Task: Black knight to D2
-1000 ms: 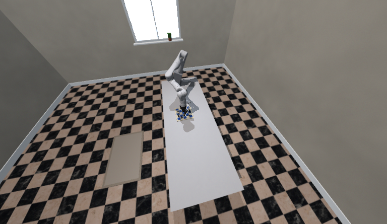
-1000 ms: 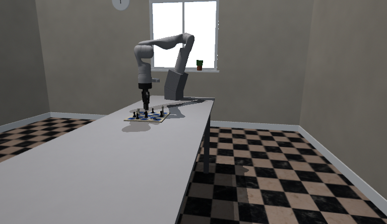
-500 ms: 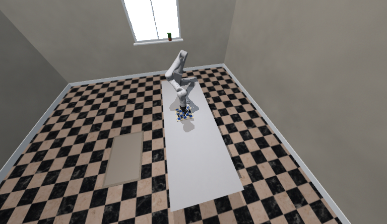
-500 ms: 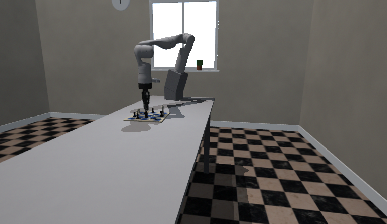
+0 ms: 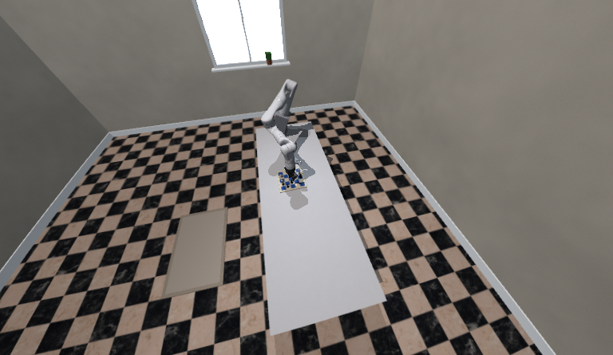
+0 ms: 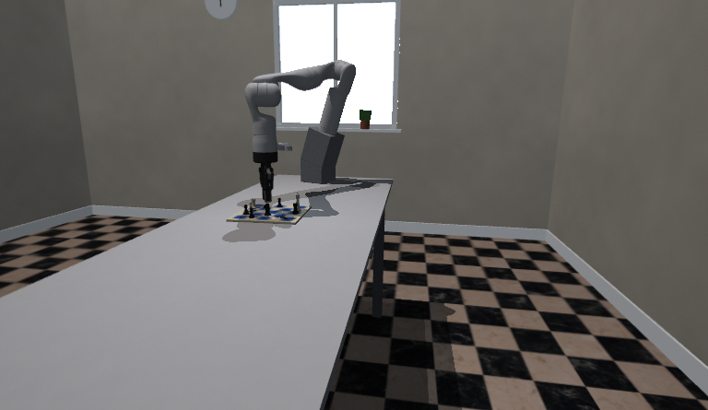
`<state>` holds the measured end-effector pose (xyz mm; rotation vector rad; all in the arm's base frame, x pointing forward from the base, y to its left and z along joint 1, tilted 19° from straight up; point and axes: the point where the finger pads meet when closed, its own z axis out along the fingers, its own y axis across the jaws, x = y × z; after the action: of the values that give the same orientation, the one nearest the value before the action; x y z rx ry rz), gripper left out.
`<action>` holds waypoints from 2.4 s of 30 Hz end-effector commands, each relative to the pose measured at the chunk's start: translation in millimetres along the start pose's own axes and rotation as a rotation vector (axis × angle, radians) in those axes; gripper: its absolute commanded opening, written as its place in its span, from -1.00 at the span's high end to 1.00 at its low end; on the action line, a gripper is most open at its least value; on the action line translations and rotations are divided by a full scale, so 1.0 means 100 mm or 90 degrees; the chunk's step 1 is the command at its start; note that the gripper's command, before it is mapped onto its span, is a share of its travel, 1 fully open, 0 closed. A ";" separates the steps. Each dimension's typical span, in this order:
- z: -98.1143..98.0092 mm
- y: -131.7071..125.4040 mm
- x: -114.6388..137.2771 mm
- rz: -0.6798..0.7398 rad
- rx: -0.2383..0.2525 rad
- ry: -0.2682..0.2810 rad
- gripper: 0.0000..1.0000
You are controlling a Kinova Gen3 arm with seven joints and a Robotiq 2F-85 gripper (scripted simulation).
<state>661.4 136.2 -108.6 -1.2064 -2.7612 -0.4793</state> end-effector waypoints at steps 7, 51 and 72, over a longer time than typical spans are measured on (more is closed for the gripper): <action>-0.01 0.01 -0.01 0.000 -0.001 -0.001 0.27; 0.33 0.01 -0.01 0.000 -0.001 -0.001 0.27; 0.33 0.01 -0.01 0.000 -0.001 -0.001 0.27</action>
<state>662.9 147.2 -141.4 -1.2064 -2.7612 -0.4793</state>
